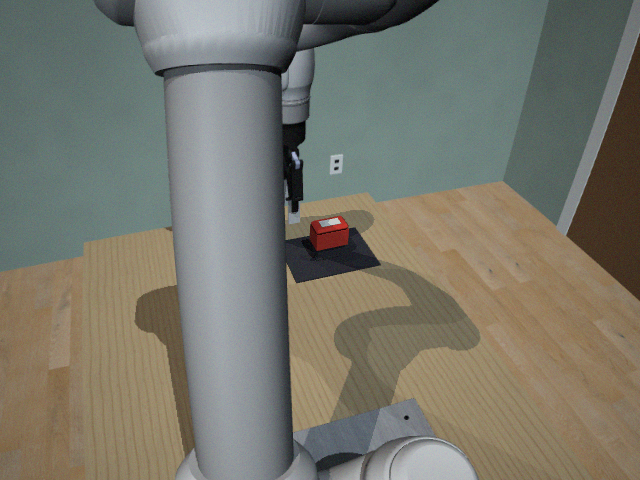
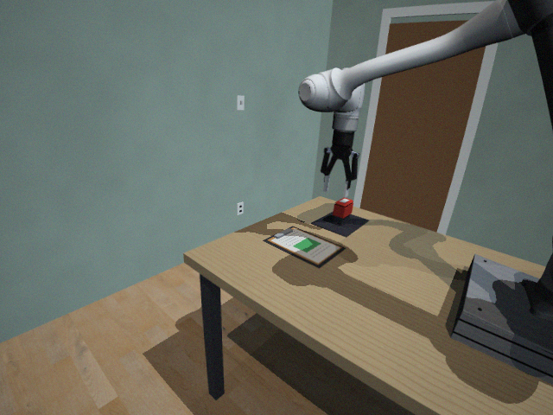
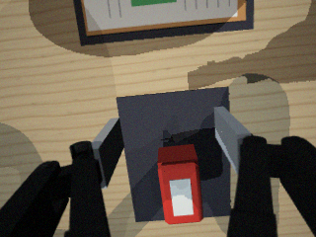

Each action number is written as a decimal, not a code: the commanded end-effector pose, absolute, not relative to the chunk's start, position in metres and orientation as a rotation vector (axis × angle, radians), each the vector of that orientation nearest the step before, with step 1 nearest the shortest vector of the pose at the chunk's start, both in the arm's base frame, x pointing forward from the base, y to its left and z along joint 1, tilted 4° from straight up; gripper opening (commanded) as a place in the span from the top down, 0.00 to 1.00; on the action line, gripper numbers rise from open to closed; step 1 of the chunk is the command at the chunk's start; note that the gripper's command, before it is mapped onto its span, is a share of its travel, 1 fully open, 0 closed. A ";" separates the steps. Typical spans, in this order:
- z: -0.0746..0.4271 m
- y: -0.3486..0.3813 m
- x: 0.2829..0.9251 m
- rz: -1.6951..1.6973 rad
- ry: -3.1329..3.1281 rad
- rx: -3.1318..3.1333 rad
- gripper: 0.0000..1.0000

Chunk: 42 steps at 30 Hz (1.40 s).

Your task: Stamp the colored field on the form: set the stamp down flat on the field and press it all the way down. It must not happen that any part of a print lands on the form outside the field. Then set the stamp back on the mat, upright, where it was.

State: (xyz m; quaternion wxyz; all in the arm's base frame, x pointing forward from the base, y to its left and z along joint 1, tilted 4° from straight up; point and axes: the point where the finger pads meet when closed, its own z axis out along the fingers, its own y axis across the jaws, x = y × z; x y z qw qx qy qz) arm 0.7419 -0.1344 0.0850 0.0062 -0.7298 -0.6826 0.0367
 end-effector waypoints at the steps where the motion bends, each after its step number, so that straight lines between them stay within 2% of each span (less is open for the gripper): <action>1: 0.078 -0.187 0.742 0.113 -2.145 -2.277 0.46; 9: 0.071 -0.245 0.739 0.113 -2.145 -2.277 0.46; 29: 0.067 -0.248 0.739 0.113 -2.145 -2.277 0.46; 42: 0.018 -0.250 0.736 0.113 -2.145 -2.277 0.46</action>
